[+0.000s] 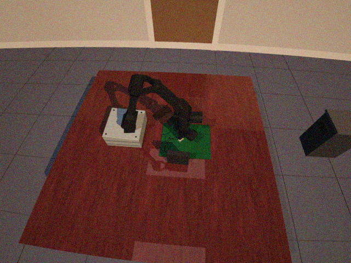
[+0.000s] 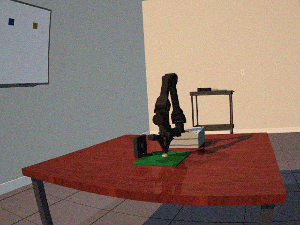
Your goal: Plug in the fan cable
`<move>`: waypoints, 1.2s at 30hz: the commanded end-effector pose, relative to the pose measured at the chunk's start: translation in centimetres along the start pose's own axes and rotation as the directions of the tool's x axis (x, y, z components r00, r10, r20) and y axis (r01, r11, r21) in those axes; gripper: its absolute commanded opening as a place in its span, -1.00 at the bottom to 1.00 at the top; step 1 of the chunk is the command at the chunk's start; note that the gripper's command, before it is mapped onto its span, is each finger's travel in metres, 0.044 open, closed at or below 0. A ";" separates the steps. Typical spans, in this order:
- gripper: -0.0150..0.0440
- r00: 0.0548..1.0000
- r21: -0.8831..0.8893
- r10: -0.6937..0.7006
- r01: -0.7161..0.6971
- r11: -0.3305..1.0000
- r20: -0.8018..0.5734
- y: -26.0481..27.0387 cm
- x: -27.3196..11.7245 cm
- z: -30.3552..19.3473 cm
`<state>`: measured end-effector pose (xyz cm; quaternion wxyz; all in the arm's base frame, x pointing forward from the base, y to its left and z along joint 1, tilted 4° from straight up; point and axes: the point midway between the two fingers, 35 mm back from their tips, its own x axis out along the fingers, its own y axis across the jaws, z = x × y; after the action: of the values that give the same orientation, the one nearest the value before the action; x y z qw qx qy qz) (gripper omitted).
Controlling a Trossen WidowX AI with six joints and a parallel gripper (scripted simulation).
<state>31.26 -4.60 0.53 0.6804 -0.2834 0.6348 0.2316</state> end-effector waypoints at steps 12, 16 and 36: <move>-0.49 1.000 -0.007 0.002 -0.002 1.000 0.002 0.0 0.3 0.0; -0.49 1.000 -0.008 0.002 -0.002 1.000 0.002 0.1 0.6 0.0; -0.49 1.000 -0.008 0.002 -0.002 1.000 0.002 0.1 1.8 0.0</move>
<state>31.37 -4.66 -0.86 0.6807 -0.2844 0.6337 0.2325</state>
